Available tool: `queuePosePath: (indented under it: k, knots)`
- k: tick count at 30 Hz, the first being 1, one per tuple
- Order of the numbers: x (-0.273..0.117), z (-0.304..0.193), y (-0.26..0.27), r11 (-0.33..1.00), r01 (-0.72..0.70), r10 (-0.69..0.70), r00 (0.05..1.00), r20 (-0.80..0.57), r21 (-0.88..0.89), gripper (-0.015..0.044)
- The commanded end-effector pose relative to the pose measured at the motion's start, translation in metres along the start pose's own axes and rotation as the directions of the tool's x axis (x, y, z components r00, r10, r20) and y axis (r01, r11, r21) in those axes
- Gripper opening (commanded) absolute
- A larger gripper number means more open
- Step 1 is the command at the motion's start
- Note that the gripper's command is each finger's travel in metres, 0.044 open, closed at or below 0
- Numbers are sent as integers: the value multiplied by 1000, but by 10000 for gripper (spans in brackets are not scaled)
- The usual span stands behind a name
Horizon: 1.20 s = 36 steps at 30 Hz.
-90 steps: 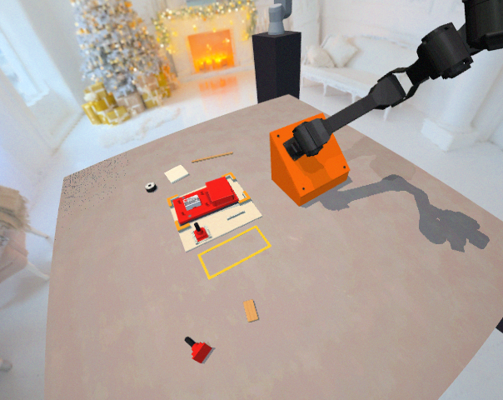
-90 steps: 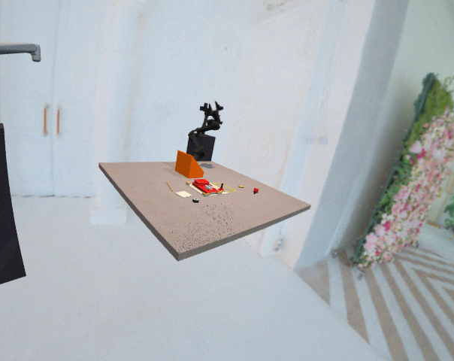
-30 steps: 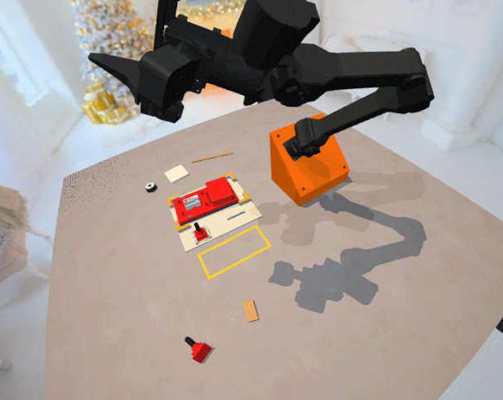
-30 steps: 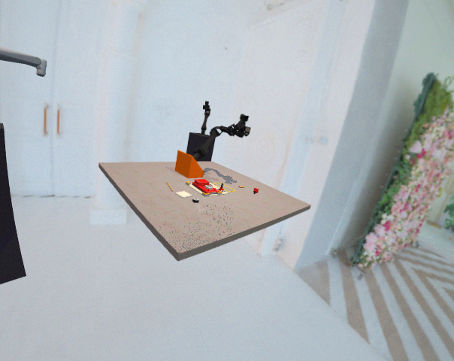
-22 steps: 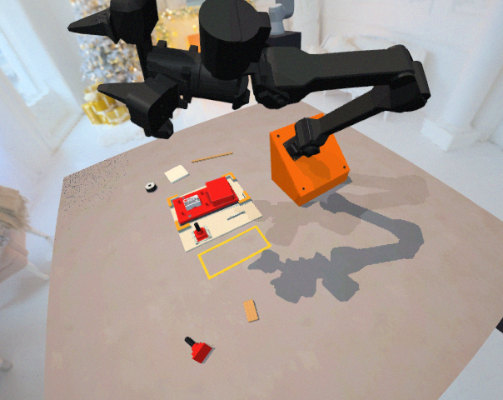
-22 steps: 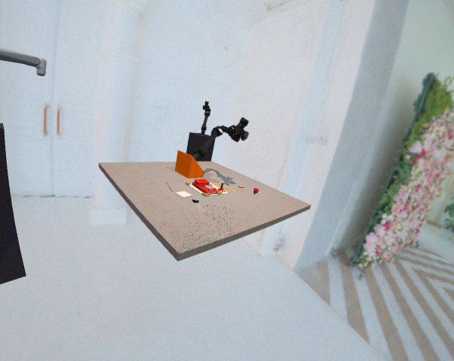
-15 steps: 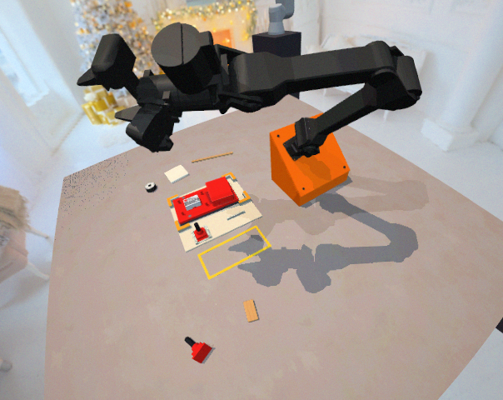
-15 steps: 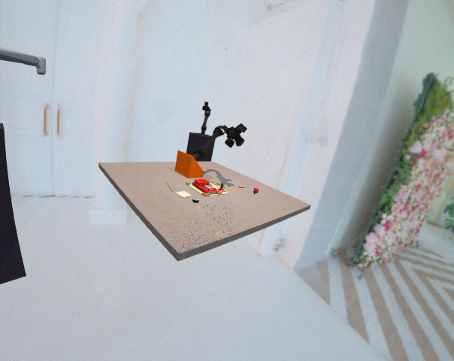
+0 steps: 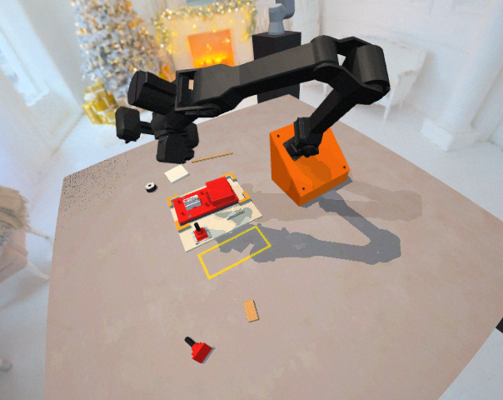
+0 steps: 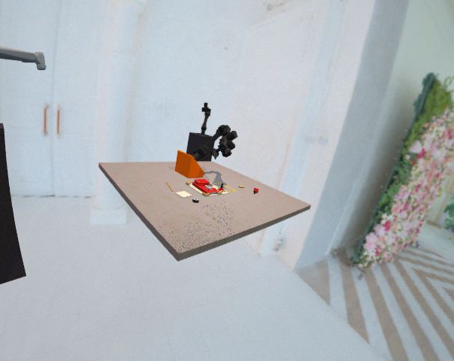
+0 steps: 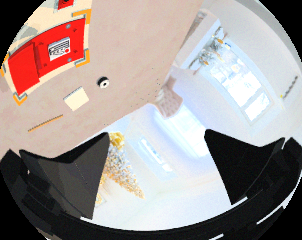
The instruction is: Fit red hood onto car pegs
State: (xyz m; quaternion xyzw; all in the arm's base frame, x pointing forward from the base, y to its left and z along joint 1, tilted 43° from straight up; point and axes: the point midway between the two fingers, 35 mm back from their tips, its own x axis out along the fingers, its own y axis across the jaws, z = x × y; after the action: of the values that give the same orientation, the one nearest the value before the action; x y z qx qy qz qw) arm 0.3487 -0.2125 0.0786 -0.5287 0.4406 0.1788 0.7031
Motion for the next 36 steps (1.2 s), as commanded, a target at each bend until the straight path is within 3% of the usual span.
queuePosePath:
  k: [1,9,19,36]
  knots:
    - [19,5,39,987,-158,161,983,91,-35,440]
    - [36,21,118,897,-432,440,844,306,-98,440]
    - [23,49,194,741,-655,594,535,601,-150,440]
    - [20,54,201,738,-658,595,529,605,-150,440]
